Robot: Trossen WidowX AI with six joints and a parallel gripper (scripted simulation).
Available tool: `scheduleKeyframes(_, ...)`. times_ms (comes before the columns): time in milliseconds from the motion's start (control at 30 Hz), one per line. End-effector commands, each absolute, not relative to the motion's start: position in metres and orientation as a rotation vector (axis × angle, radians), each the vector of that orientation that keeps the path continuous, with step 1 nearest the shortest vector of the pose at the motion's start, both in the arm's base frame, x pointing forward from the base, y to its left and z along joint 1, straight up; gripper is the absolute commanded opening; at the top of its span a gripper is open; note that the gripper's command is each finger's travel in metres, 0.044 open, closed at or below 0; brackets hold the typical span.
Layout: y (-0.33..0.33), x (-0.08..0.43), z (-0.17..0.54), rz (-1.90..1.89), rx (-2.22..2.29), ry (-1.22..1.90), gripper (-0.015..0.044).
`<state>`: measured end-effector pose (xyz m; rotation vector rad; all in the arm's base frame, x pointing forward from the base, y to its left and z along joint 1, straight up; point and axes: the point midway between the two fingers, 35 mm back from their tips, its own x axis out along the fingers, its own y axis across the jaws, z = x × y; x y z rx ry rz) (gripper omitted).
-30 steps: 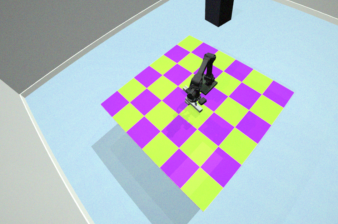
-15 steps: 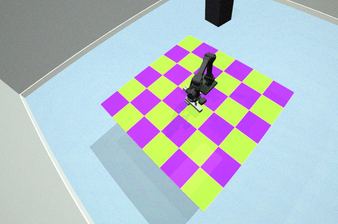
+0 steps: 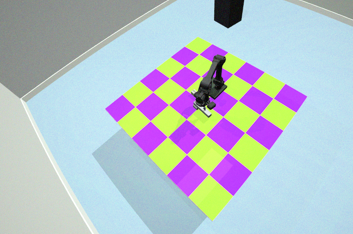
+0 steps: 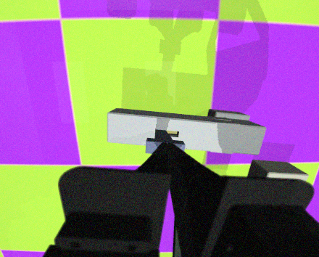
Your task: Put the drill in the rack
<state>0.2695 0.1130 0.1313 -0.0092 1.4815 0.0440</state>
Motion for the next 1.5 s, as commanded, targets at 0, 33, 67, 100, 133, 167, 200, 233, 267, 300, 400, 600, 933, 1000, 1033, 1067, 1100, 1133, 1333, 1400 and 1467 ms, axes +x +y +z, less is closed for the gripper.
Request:
scheduleKeyframes(0, 0.1156, 0.2638, 0.1062, 0.037, -0.023, 1.551, 0.0)
scheduleKeyframes(33, 0.1157, 0.2639, 0.1061, 0.037, -0.023, 1.551, 0.0)
scheduleKeyframes(67, 0.1157, 0.2639, 0.106, 0.037, -0.023, 1.551, 0.0)
scheduleKeyframes(100, 0.1158, 0.2639, 0.1059, 0.037, -0.023, 1.551, 0.0)
scheduleKeyframes(133, 0.1158, 0.2639, 0.1057, 0.037, -0.023, 1.551, 0.0)
scheduleKeyframes(167, 0.1159, 0.2639, 0.1056, 0.037, -0.023, 1.551, 0.0)
scheduleKeyframes(200, 0.1159, 0.2639, 0.1055, 0.037, -0.023, 1.551, 0.0)
scheduleKeyframes(233, 0.116, 0.2639, 0.1054, 0.037, -0.023, 1.551, 0.0)
scheduleKeyframes(267, 0.116, 0.264, 0.1053, 0.037, -0.023, 1.551, 0.0)
scheduleKeyframes(300, 0.116, 0.264, 0.1053, 0.037, -0.023, 1.551, 0.0)
scheduleKeyframes(400, 0.1162, 0.264, 0.105, 0.038, -0.023, 1.551, 0.0)
scheduleKeyframes(600, 0.1164, 0.2642, 0.1046, 0.038, -0.023, 1.551, 0.0)
scheduleKeyframes(933, 0.1169, 0.2644, 0.1038, 0.038, -0.023, 1.551, 0.0)
scheduleKeyframes(1000, 0.1169, 0.2644, 0.1035, 0.038, -0.023, 1.551, 0.0)
scheduleKeyframes(1033, 0.117, 0.2645, 0.1033, 0.038, -0.023, 1.551, 0.0)
scheduleKeyframes(1067, 0.117, 0.2645, 0.1032, 0.038, -0.023, 1.551, 0.0)
scheduleKeyframes(1100, 0.1171, 0.2645, 0.103, 0.038, -0.023, 1.551, 0.0)
scheduleKeyframes(1133, 0.1171, 0.2645, 0.1028, 0.038, -0.023, 1.551, 0.0)
scheduleKeyframes(1333, 0.1173, 0.2647, 0.1015, 0.038, -0.023, 1.551, 0.0)
scheduleKeyframes(1400, 0.1174, 0.2648, 0.1009, 0.038, -0.023, 1.551, 0.0)
scheduleKeyframes(1467, 0.1175, 0.2648, 0.1003, 0.038, -0.023, 1.551, 0.0)
